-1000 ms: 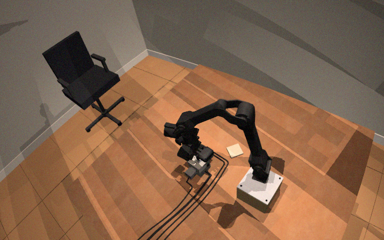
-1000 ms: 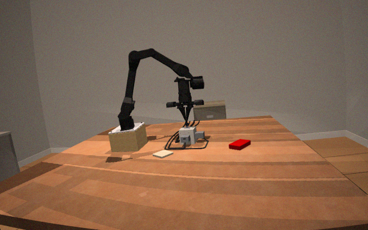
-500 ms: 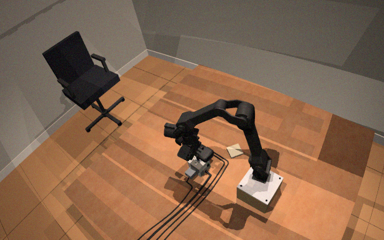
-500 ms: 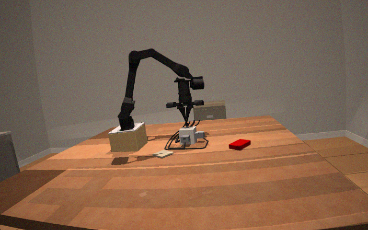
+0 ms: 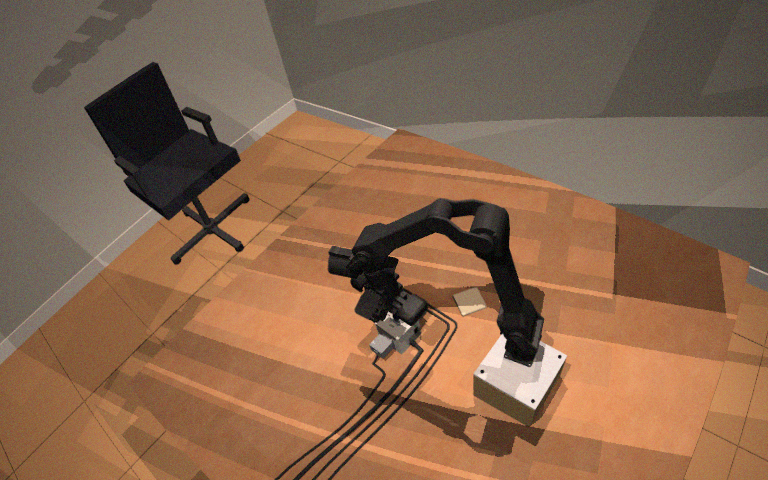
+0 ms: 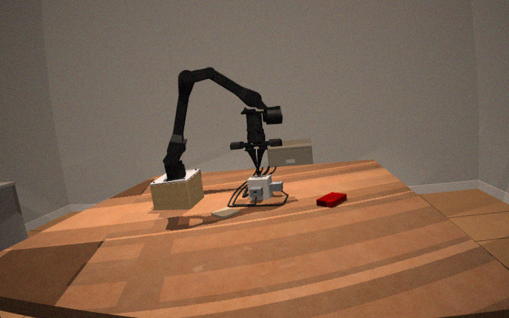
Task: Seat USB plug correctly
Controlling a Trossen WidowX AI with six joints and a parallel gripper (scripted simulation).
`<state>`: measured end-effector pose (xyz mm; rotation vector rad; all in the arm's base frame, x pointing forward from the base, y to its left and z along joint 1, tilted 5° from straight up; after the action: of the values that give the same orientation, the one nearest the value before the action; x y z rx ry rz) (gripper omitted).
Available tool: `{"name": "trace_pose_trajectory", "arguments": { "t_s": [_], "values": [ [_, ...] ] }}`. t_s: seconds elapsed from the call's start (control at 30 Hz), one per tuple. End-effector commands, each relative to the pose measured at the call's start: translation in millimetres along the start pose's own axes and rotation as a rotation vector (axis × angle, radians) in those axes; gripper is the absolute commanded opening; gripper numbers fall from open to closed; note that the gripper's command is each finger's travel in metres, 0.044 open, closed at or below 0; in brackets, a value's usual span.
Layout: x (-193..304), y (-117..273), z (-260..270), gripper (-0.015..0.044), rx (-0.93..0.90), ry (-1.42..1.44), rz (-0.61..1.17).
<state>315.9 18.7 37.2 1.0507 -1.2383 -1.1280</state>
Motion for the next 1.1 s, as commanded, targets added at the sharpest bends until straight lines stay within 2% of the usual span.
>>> {"name": "trace_pose_trajectory", "arguments": {
  "t_s": [0.0, 1.07],
  "values": [
    [0.4, -0.9, -0.3, 0.0000, 0.001, -0.004, 0.003],
    [0.0, -4.7, -0.4, 0.0000, 0.001, -0.004, 0.003]
  ]
}}
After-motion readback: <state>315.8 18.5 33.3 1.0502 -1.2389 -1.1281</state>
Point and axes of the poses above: the point midway between the two fingers, 35 mm back from their tips, its own y axis back along the fingers, its own z axis across the jaws, x = y × z, the point moved 1 cm from there along y, back along the fingers, and after that the axes turned 14 degrees about y, right-handed, at the moved point
